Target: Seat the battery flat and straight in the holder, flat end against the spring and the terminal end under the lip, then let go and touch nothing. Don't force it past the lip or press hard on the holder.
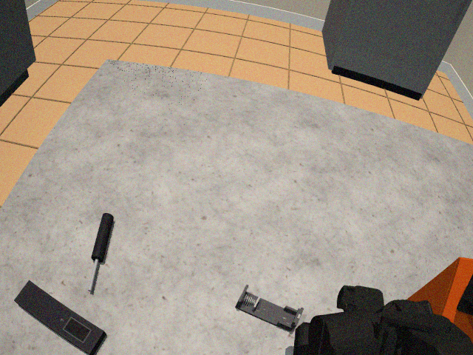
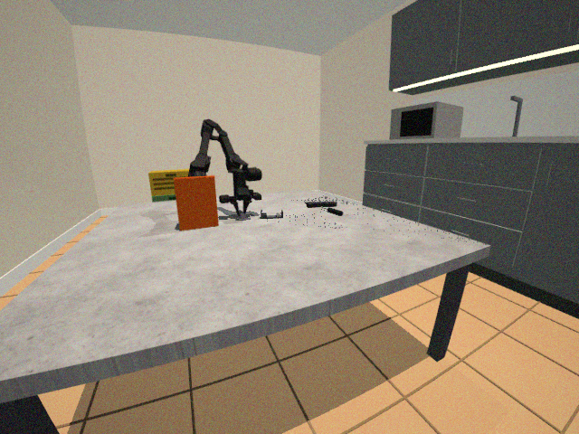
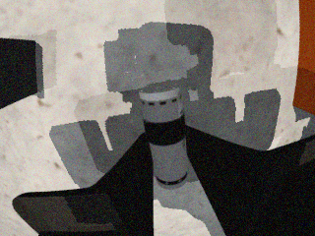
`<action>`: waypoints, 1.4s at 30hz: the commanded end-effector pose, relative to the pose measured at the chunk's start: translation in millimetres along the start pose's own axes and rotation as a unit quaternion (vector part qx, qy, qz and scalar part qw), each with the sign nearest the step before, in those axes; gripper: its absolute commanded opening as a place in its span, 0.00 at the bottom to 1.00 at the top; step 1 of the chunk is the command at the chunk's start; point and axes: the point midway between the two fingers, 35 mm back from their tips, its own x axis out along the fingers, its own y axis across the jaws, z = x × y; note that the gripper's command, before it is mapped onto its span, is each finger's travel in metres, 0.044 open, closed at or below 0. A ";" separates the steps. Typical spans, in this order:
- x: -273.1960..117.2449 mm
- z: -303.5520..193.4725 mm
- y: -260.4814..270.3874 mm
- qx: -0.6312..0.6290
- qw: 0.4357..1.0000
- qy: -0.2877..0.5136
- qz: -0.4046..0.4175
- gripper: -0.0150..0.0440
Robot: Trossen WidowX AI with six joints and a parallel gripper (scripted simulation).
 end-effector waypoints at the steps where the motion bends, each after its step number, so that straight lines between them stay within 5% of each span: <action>1: -3.1 1.4 0.4 0.002 1.000 -0.003 0.000 0.39; 12: -50.1 1.1 1.3 -0.001 1.000 -0.004 0.000 0.39; 24: -61.4 18.3 48.8 -0.220 0.975 -0.006 -0.001 0.39; 42: -76.3 64.0 112.4 -0.544 0.839 -0.006 -0.003 0.39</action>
